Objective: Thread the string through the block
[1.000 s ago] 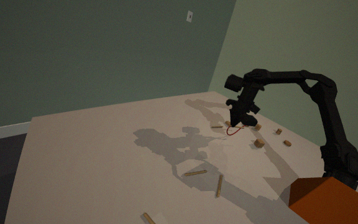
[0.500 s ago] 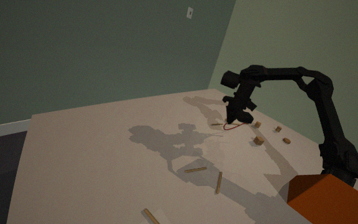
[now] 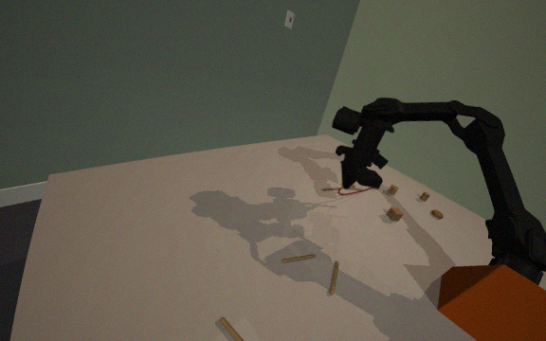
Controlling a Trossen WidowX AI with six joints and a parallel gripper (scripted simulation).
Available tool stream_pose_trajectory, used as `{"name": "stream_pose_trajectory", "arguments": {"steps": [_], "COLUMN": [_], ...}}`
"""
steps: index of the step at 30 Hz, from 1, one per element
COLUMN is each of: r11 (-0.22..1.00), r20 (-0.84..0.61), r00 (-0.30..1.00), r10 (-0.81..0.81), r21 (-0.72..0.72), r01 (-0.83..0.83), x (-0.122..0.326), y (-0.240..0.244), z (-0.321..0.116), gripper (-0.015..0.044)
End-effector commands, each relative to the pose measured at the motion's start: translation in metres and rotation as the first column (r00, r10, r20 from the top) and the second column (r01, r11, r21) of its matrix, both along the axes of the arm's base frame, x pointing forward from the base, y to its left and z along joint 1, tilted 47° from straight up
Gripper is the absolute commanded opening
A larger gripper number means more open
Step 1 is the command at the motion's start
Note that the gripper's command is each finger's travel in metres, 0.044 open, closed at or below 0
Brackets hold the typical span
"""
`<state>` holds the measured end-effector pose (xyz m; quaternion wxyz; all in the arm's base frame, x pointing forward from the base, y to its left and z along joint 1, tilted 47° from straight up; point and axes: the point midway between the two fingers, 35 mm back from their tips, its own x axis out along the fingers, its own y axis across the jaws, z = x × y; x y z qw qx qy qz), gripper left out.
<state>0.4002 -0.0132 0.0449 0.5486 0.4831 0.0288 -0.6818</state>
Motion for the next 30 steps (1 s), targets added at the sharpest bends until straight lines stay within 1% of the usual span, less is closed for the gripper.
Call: {"name": "stream_pose_trajectory", "arguments": {"steps": [1, 30], "r11": [1.000, 1.000], "r20": [0.001, -0.001], "r00": [1.000, 1.000], "r10": [-0.006, -0.006], "r21": [0.006, 0.005], "r01": [0.006, 0.006], "x": [-0.001, -0.026], "y": [-0.001, -0.016], "z": [-0.005, -0.026], "gripper": [0.0000, 0.0000]}}
